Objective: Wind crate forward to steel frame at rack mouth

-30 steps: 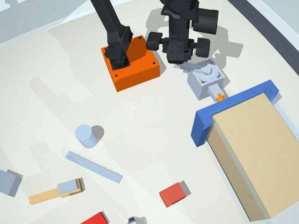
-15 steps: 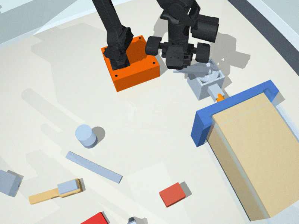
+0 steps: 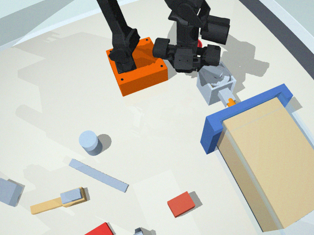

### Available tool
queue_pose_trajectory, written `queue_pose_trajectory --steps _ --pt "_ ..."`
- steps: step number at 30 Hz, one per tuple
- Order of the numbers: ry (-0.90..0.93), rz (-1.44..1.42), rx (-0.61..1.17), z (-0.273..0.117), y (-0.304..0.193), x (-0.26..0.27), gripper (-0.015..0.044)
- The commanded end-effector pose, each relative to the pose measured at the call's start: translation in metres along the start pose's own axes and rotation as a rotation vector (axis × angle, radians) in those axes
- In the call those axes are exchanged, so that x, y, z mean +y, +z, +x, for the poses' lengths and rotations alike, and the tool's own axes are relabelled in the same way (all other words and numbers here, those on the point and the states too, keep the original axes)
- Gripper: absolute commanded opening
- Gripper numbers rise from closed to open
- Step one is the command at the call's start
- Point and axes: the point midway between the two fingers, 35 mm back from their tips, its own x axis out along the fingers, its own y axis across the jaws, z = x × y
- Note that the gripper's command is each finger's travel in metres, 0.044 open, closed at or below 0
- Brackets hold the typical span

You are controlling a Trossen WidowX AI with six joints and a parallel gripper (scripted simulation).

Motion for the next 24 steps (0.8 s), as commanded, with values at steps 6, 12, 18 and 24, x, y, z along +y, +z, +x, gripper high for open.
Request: queue_pose_trajectory --steps 6,12,18,24 --pt "0.001 0.000 -0.004 -0.011 0.000 0.001 0.0440" --pt "0.000 0.000 0.000 -0.063 -0.003 -0.001 0.0440" --pt "0.000 0.000 0.000 -0.065 -0.003 -0.001 0.0440" --pt "0.034 0.000 -0.006 -0.087 -0.005 -0.011 0.0440"
